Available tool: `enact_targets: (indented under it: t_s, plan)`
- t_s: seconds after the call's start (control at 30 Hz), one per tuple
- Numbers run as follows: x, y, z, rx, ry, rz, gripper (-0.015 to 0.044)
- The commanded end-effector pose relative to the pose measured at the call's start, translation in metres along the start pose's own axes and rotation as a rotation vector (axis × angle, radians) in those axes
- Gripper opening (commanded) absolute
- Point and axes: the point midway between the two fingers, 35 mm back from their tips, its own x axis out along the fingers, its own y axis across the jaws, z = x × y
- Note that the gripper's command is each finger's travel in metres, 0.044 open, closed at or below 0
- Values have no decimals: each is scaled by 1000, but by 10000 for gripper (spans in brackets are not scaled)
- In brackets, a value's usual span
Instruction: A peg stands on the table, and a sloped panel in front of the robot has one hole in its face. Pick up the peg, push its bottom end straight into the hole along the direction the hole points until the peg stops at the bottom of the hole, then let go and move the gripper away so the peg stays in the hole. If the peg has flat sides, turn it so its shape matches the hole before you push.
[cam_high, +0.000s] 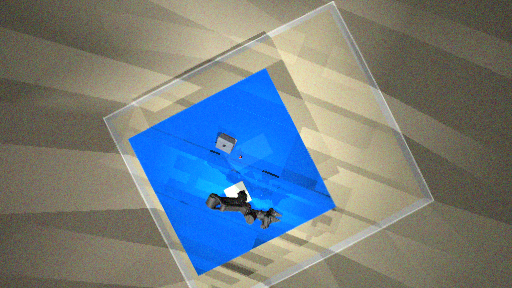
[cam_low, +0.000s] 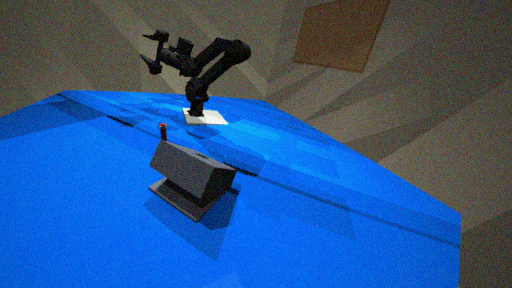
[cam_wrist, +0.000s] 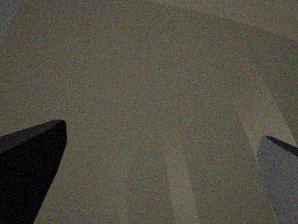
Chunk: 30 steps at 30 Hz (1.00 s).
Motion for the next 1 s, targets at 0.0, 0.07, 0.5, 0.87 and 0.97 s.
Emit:
enact_targets:
  t_s: [0.0,0.07,0.5,0.87,0.97]
  plan:
    - [0,0,0,-2,2,-1,426]
    - [3,-1,-3,-22,15,-13,440]
    - [29,-12,-39,-226,169,-109,440]
    - [43,-21,-75,-408,325,-160,440]
    - [46,-23,-86,-459,371,-169,440]
